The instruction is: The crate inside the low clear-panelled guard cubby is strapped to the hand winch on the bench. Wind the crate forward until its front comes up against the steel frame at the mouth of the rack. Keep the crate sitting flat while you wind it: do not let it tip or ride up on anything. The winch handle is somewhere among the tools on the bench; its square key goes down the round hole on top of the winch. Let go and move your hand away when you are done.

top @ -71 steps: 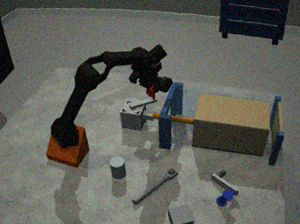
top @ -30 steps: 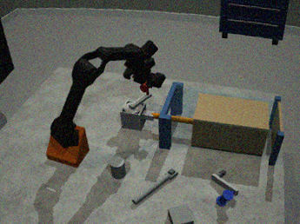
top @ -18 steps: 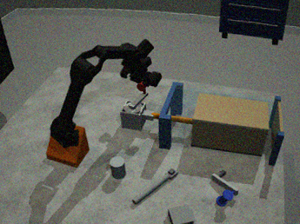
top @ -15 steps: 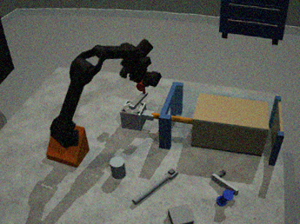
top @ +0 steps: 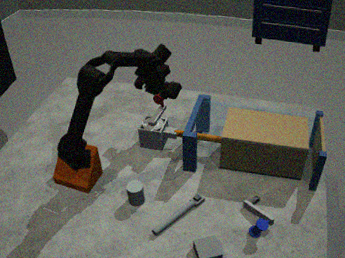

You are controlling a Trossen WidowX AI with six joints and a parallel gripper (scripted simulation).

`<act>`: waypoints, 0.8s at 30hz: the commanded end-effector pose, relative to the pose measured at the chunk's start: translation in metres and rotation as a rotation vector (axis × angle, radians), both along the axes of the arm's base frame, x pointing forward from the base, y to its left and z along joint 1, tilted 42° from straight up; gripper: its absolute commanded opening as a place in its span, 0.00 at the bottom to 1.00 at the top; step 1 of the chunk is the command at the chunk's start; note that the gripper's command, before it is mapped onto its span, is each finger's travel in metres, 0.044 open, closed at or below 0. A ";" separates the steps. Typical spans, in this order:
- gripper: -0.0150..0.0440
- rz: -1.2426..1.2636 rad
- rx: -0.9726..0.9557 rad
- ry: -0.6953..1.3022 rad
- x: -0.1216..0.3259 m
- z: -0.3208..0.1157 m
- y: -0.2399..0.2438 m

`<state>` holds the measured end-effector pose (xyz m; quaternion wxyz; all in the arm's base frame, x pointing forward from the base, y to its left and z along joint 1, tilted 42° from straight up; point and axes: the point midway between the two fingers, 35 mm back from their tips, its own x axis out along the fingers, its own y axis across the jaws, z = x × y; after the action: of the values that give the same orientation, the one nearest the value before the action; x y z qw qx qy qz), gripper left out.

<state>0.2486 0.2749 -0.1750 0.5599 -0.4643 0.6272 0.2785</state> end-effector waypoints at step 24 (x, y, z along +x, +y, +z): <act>0.25 0.008 -0.006 0.050 -0.051 0.005 0.001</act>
<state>0.2117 0.2800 -0.1707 0.5537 -0.4619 0.6301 0.2881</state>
